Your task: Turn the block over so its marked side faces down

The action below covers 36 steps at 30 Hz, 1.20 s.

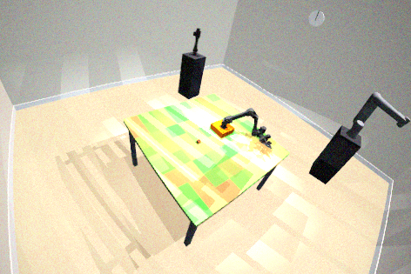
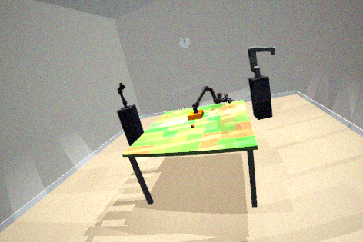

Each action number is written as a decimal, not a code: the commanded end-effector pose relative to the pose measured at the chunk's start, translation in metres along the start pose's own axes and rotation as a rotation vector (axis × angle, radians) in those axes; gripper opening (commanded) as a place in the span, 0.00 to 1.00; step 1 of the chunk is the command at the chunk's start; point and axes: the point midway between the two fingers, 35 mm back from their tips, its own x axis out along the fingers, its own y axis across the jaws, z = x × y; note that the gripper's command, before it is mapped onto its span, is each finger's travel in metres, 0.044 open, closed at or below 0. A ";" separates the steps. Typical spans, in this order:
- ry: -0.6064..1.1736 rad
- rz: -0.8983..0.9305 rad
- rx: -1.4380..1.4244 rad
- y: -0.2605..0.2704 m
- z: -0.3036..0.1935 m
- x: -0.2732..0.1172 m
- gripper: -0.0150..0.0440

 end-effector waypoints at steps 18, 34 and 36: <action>0.475 -0.131 -0.091 -0.185 -0.133 0.122 1.00; 1.005 -0.239 0.162 -0.392 -0.281 0.078 1.00; 1.064 -0.260 0.215 -0.416 -0.295 0.061 1.00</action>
